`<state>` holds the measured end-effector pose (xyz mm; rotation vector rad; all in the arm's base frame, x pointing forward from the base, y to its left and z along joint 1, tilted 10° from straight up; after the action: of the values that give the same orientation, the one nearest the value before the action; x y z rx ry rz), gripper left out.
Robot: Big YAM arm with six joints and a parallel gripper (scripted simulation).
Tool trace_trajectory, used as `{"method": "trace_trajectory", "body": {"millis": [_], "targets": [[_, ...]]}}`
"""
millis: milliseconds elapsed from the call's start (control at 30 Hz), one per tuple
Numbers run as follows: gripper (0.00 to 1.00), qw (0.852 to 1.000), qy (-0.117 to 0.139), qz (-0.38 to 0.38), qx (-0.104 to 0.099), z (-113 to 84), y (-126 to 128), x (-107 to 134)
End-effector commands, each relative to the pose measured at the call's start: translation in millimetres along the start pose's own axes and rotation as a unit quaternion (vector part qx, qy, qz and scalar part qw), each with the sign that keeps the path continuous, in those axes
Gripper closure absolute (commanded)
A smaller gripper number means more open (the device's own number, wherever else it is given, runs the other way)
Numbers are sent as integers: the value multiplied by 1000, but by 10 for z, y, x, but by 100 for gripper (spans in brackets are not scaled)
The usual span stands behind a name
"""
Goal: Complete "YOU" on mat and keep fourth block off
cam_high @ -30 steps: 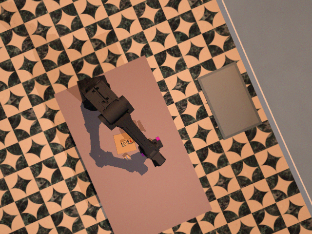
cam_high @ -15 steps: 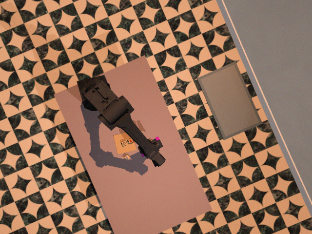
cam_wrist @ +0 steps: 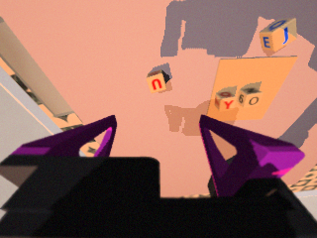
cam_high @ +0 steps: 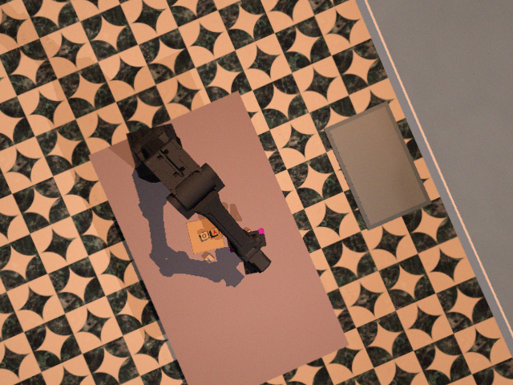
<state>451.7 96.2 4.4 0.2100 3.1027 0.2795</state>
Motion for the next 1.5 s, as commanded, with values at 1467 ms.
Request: {"method": "trace_trajectory", "body": {"millis": [1467], "targets": [[37,803,-19,595,-16,299,71,-114]]}}
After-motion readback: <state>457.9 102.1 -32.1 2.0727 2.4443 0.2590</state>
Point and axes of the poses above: the point where the finger pads meet when closed, its own z axis out along the fingers, its own y axis across the jaws, x = y × z, the point moved 9 cm from there along -z, back along the fingers, and after that the axes turned 14 degrees about -z, right-handed, at the moved point
